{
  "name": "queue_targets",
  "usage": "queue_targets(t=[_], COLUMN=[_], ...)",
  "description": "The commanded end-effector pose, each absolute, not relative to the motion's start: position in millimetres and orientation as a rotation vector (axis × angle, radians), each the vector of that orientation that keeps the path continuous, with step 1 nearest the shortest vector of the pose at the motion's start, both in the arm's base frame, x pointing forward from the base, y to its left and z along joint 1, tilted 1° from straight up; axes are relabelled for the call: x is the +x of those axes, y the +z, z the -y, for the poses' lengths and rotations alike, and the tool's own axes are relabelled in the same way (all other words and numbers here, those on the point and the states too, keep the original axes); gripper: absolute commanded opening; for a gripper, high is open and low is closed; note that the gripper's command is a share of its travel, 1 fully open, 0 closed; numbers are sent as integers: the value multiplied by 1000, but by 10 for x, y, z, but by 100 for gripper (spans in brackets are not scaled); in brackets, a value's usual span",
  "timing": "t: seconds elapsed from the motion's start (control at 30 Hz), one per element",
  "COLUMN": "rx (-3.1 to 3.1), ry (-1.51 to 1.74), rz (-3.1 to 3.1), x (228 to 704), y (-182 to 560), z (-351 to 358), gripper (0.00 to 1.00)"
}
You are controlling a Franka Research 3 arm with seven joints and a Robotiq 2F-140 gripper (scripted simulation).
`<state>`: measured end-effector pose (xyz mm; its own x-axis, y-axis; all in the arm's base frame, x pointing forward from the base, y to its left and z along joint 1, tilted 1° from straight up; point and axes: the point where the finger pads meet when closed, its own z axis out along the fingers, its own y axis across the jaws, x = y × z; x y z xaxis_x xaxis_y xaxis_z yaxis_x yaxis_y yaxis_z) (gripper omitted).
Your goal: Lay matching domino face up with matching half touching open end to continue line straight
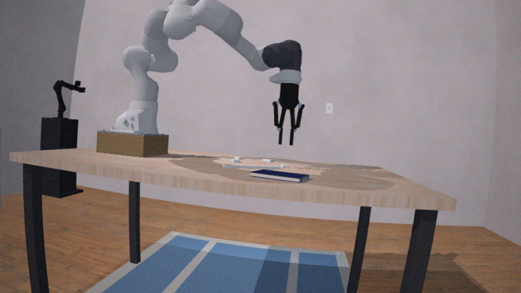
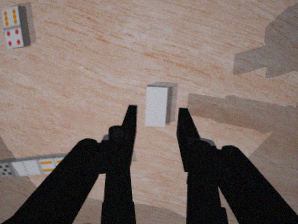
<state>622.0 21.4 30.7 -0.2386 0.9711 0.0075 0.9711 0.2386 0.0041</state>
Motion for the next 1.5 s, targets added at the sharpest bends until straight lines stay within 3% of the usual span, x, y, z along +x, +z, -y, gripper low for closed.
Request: queue_targets(t=[0.0, 1.47], rx=[-1926, -1926], ry=[-13, -13], rz=[2473, 2473], x=[6217, 6220], y=[315, -235], z=[-230, -236], gripper=[33, 33])
